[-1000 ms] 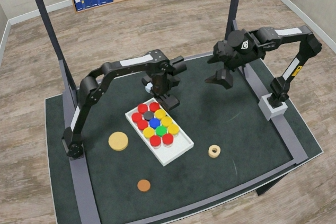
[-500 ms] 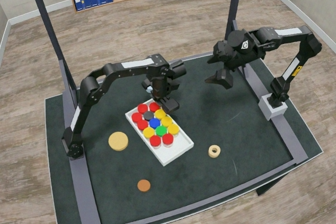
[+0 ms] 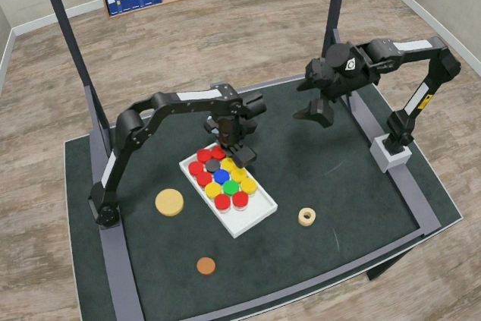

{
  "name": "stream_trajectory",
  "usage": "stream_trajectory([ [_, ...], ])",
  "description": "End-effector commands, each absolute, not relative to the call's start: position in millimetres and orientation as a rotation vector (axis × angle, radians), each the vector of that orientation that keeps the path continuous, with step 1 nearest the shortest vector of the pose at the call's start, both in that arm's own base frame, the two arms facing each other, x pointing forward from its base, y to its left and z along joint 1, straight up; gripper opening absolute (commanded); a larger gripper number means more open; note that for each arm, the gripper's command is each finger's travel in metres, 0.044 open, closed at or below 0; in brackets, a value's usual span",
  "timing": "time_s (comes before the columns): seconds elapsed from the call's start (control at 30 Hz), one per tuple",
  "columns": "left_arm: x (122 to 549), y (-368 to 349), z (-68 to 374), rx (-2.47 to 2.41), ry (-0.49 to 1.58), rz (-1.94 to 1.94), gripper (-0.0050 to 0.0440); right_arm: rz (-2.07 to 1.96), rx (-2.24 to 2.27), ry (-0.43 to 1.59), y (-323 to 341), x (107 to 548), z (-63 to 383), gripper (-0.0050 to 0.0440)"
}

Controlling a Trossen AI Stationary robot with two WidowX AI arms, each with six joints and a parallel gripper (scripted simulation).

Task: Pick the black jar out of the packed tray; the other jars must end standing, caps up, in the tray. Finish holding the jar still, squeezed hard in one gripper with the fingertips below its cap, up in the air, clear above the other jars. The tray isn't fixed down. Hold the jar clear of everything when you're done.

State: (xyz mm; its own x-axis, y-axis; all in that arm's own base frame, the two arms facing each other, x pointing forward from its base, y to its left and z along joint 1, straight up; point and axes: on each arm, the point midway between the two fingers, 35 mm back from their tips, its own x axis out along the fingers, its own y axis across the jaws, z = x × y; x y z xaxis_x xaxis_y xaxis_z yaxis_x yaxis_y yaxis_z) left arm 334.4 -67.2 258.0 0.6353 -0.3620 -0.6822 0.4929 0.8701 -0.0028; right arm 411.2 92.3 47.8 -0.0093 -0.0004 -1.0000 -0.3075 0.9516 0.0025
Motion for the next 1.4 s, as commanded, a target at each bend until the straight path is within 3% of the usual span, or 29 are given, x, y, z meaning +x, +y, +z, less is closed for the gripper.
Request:
stream_trajectory([
  [0.0,333.8,-66.8,268.3,0.196,0.706,-0.49,0.044,0.246,-0.247,1.539,91.5,414.4,54.3,0.0072],
  [0.07,333.8,-66.8,268.3,0.196,0.706,-0.49,0.044,0.246,-0.247,1.539,91.5,414.4,54.3,0.0072],
  [0.33,333.8,-66.8,268.3,0.196,0.706,-0.49,0.044,0.245,-0.242,1.528,91.9,415.9,58.8,0.025],
  [0.83,333.8,-66.8,268.3,0.196,0.706,-0.49,0.044,0.247,-0.244,1.529,91.1,412.8,59.8,0.025],
  [1.37,333.8,-66.8,268.3,0.196,0.706,-0.49,0.044,0.246,-0.24,1.502,92.7,416.9,110.4,0.0249],
])
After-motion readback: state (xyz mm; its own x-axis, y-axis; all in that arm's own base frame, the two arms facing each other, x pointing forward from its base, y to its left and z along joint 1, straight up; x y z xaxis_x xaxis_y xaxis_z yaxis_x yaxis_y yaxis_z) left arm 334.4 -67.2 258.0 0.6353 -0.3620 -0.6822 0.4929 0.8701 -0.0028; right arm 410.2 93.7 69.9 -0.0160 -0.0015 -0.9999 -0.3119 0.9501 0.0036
